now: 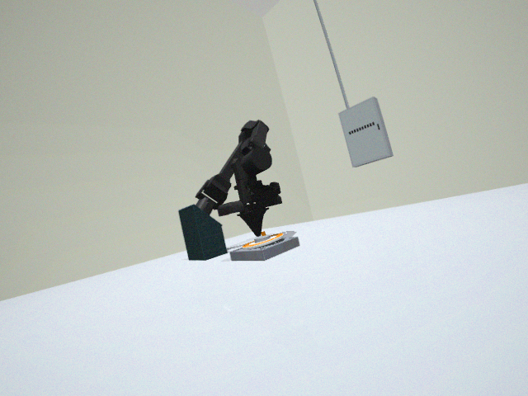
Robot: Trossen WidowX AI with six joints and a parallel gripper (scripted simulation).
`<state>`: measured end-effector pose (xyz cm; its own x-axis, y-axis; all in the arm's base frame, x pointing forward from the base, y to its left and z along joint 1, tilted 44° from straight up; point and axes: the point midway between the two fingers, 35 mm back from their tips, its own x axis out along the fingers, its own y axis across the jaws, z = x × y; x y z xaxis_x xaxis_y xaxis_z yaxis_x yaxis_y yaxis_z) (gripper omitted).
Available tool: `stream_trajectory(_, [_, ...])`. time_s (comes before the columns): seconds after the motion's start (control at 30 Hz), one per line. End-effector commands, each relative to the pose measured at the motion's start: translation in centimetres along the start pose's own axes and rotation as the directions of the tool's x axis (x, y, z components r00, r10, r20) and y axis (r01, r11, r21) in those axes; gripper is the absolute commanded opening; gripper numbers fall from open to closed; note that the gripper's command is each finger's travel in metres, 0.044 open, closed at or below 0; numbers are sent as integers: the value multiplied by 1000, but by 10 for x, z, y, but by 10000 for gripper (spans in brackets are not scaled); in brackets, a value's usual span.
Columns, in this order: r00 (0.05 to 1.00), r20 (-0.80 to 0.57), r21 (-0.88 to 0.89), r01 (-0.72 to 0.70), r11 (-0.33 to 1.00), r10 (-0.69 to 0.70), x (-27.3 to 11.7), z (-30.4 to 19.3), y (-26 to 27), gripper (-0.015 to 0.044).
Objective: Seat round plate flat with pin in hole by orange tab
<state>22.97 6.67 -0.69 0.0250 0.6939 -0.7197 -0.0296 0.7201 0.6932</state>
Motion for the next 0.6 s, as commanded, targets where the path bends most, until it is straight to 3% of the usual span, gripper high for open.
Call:
stream_trajectory(0.0, [1000, 5, -5, -4, 1000, 4, -2, 6, 6, 0])
stream_trajectory(0.57, [1000, 5, -6, -4, 1000, 4, -5, 22, 19, 0])
